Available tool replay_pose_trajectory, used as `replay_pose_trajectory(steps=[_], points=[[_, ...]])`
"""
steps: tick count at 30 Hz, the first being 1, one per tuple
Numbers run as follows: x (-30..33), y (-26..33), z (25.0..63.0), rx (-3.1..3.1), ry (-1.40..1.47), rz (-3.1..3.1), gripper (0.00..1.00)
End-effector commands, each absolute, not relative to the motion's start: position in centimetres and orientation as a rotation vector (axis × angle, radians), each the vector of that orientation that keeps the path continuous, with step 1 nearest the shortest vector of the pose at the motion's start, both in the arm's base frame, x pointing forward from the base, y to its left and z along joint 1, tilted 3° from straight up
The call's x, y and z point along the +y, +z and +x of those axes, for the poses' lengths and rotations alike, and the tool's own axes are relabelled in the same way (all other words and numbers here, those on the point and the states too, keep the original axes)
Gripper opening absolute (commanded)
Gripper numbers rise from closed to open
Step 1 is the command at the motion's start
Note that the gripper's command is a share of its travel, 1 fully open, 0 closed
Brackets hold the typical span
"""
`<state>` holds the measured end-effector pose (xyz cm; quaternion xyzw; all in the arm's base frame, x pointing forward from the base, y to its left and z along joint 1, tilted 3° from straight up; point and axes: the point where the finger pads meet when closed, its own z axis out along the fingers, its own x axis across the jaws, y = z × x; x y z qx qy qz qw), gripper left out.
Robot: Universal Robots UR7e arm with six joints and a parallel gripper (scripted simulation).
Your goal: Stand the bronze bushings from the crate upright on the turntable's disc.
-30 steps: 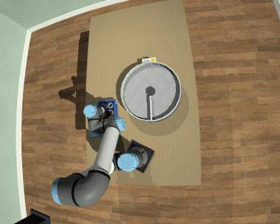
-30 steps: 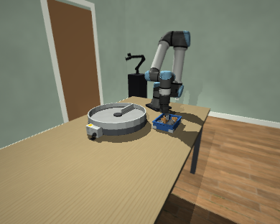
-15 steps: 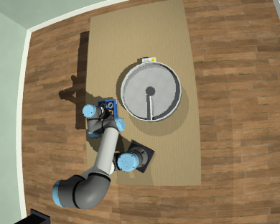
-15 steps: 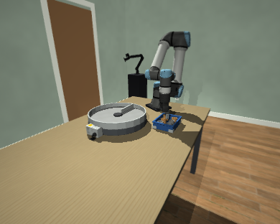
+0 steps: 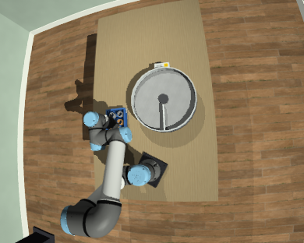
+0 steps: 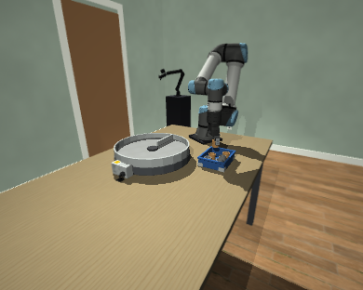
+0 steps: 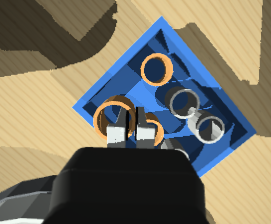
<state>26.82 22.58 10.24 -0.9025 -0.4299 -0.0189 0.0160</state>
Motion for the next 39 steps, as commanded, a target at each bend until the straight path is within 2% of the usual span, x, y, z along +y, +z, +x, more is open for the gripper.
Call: replay_pose_trajectory(steps=[1, 12, 39], points=[[22.4, 12.1, 26.7, -1.337, -0.056, -2.806, 0.00], [22.3, 15.0, 26.7, -1.337, -0.056, -2.806, 0.00], [22.3, 15.1, 26.7, -1.337, -0.056, -2.806, 0.00]])
